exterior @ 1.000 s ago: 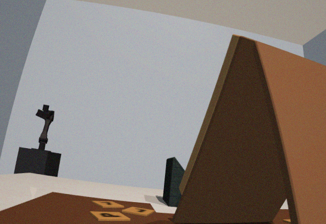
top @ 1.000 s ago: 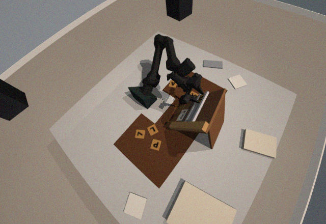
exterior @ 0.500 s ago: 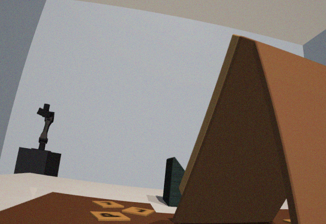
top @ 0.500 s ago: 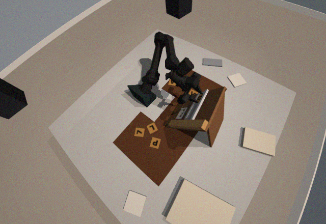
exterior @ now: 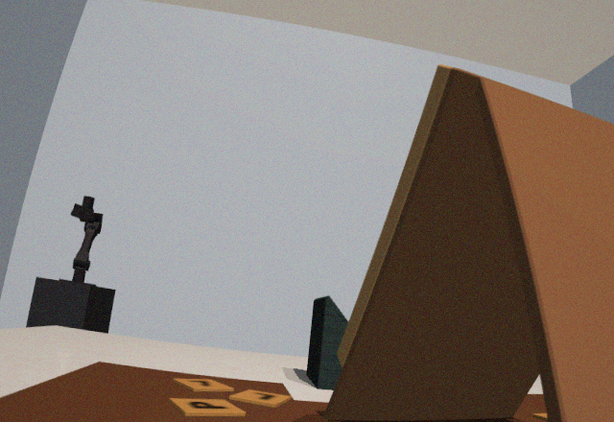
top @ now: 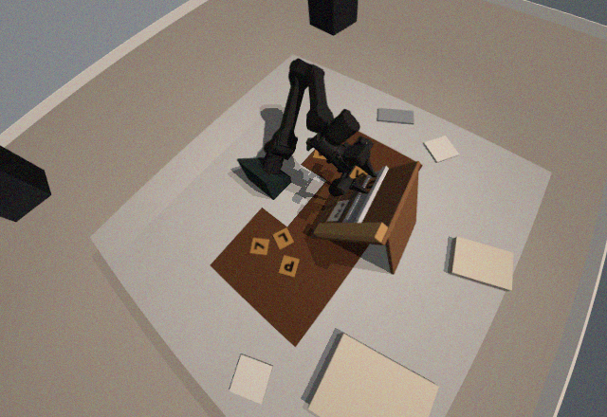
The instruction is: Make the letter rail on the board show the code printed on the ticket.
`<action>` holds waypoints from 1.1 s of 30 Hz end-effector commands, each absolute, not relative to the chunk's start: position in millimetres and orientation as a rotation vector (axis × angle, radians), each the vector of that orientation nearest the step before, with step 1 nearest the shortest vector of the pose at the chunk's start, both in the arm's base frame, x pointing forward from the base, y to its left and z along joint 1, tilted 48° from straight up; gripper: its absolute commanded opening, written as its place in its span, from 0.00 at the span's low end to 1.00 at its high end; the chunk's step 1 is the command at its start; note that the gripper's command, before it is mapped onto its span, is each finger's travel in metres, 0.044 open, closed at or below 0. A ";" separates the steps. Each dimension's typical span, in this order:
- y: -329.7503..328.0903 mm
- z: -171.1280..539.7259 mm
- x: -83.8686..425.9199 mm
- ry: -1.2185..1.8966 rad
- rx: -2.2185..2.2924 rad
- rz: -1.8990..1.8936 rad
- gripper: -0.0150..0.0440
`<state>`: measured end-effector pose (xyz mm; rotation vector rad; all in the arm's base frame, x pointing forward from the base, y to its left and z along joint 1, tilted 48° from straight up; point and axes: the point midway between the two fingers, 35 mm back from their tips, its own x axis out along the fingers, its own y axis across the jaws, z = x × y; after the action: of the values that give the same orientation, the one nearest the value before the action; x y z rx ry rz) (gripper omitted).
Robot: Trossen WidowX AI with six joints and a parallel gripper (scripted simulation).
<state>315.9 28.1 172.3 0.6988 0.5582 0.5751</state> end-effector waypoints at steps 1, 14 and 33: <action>26.5 169.5 316.2 0.559 0.698 0.578 0.25; 21.8 164.4 318.6 0.559 0.698 0.577 0.25; 15.2 156.8 321.7 0.559 0.697 0.577 0.25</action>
<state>321.6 16.3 158.9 0.6983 0.5586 0.5745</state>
